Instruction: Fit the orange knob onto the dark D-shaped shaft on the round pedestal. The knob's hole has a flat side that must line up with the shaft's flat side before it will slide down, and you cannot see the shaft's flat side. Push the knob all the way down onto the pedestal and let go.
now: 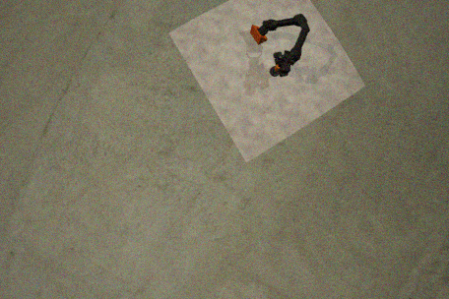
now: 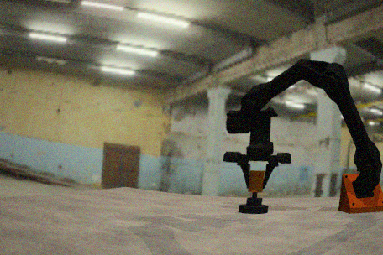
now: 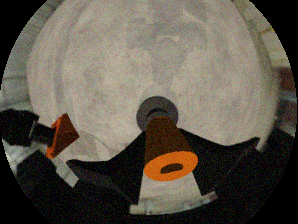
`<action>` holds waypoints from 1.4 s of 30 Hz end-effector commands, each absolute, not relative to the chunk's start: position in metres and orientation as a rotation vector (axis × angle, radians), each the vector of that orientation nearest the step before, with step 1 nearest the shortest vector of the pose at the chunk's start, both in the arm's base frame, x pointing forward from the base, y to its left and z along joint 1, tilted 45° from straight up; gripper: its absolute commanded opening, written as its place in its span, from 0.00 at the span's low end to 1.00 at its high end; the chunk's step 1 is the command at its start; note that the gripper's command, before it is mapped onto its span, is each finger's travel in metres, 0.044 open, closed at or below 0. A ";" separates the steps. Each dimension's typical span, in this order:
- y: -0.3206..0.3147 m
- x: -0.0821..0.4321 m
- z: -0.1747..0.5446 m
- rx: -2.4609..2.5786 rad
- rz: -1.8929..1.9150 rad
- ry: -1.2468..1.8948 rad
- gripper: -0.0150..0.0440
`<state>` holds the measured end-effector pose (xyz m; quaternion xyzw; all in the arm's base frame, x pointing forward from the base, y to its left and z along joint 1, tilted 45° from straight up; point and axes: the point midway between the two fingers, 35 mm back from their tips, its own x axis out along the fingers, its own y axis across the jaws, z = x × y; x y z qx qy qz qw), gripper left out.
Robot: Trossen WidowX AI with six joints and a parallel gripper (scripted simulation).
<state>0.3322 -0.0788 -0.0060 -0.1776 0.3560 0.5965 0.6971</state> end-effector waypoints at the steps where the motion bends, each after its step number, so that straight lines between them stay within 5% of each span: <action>1: -0.078 0.333 -0.006 -0.401 1.330 0.788 0.25; 42: -0.082 0.332 -0.003 -0.566 1.417 0.650 0.25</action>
